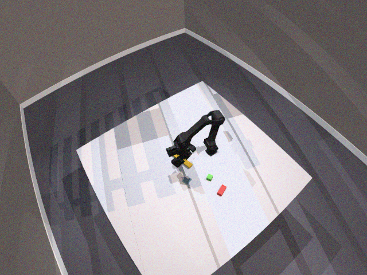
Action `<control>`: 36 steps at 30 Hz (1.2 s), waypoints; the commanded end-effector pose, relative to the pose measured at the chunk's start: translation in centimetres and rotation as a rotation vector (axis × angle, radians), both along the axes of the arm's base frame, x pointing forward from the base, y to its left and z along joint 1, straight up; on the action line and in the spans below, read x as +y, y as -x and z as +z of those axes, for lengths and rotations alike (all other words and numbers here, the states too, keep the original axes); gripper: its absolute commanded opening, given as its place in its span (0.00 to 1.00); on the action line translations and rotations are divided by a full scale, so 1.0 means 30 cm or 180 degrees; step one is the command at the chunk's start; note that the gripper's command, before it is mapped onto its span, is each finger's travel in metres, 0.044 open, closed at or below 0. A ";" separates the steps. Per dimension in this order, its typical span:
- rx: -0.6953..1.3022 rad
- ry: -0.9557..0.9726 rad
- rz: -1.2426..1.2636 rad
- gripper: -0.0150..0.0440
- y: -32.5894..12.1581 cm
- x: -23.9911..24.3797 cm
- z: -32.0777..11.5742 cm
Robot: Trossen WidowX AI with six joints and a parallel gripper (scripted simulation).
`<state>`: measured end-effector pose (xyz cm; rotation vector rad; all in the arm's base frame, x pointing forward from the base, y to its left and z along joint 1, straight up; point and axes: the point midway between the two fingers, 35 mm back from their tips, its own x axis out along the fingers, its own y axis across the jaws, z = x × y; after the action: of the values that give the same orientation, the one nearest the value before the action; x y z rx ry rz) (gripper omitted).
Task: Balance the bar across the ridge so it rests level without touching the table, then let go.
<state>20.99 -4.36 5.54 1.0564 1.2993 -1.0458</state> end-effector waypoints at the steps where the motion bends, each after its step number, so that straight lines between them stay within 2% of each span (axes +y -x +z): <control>1: -0.0048 0.0013 0.0005 0.25 -0.016 -0.004 0.044; 36: -0.0039 0.0024 0.0104 0.25 0.003 0.001 0.312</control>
<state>20.80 -4.31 14.28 1.0518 1.2992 -1.0383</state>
